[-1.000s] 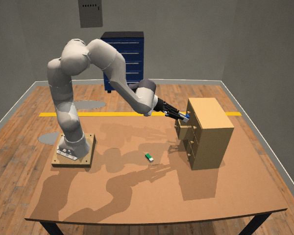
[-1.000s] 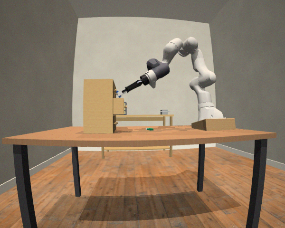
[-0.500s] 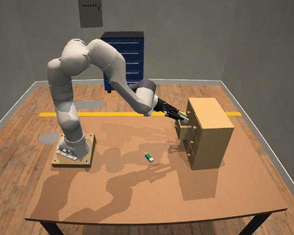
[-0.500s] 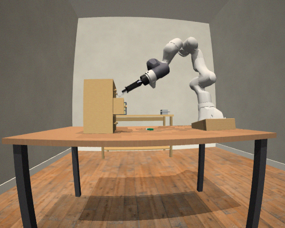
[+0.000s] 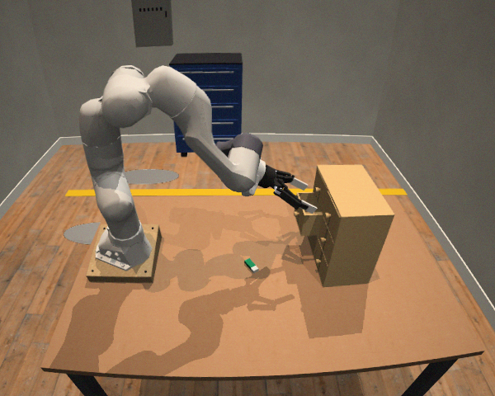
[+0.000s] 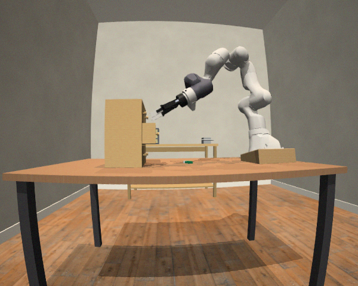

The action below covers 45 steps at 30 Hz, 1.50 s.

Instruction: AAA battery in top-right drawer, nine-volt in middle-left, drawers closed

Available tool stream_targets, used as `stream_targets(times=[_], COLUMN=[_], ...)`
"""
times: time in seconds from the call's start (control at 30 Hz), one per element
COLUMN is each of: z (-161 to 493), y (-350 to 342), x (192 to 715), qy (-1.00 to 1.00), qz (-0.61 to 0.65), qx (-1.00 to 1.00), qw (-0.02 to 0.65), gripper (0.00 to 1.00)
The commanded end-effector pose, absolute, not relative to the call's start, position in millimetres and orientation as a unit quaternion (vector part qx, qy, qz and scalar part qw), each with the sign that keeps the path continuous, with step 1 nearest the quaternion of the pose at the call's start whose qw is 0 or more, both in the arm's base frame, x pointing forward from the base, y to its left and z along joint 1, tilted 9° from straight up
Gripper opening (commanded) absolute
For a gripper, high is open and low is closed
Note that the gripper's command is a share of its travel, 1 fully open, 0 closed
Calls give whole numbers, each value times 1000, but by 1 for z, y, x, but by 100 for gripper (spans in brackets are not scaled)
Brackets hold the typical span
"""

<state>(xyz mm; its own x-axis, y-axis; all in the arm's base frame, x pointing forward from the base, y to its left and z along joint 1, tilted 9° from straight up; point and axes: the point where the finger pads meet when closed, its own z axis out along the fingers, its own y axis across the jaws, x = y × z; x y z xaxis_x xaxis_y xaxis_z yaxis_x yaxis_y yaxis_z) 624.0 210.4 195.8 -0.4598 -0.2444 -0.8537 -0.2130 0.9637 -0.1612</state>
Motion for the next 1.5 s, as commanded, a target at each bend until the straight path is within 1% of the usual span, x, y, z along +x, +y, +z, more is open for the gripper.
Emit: stream_targets(times=[0.0, 0.27, 0.6, 1.1, 1.17, 1.47], z=[195, 196, 197, 202, 202, 205], y=[209, 208, 203, 185, 185, 176], x=[625, 620, 597, 511, 511, 469], qy=[854, 854, 854, 854, 854, 854], qz=[-16, -16, -16, -16, -16, -16], qx=[-133, -133, -133, -133, -133, -133], qw=[502, 502, 502, 502, 502, 502], gripper=[100, 100, 100, 100, 100, 100])
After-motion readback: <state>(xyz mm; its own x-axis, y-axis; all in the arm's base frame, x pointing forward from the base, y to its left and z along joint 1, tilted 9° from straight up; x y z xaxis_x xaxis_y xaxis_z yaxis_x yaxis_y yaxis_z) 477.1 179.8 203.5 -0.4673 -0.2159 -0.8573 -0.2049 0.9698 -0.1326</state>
